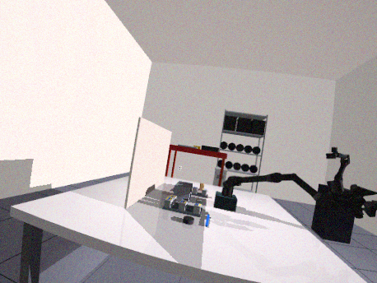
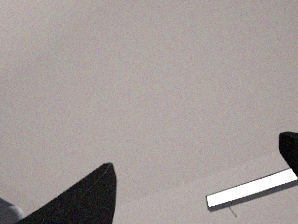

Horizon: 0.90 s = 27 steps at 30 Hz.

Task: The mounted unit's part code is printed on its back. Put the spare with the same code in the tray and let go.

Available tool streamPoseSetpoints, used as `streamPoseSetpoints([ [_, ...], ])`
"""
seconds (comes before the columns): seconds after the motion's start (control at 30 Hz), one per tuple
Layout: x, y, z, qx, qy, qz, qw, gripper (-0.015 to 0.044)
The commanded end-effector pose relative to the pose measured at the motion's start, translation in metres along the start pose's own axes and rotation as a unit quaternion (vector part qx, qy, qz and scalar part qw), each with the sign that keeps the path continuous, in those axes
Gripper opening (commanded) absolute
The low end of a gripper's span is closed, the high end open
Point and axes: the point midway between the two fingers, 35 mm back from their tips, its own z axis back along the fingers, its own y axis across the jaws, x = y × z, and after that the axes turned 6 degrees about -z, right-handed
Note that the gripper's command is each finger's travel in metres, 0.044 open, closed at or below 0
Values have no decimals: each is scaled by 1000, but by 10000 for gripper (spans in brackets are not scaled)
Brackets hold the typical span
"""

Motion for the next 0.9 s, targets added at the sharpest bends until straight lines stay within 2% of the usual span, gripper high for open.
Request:
streamPoseSetpoints([
  [0.0, 0, 0, 0, 0, 0, 0, 1000, 426],
  [0.23, -6, 9, 1, 9, 0, -6, 1000, 440],
  [0.57, -91, 128, 34, 137, 18, -102, 985, 440],
  [0.87, -163, 217, 88, 239, 58, -186, 951, 440],
])
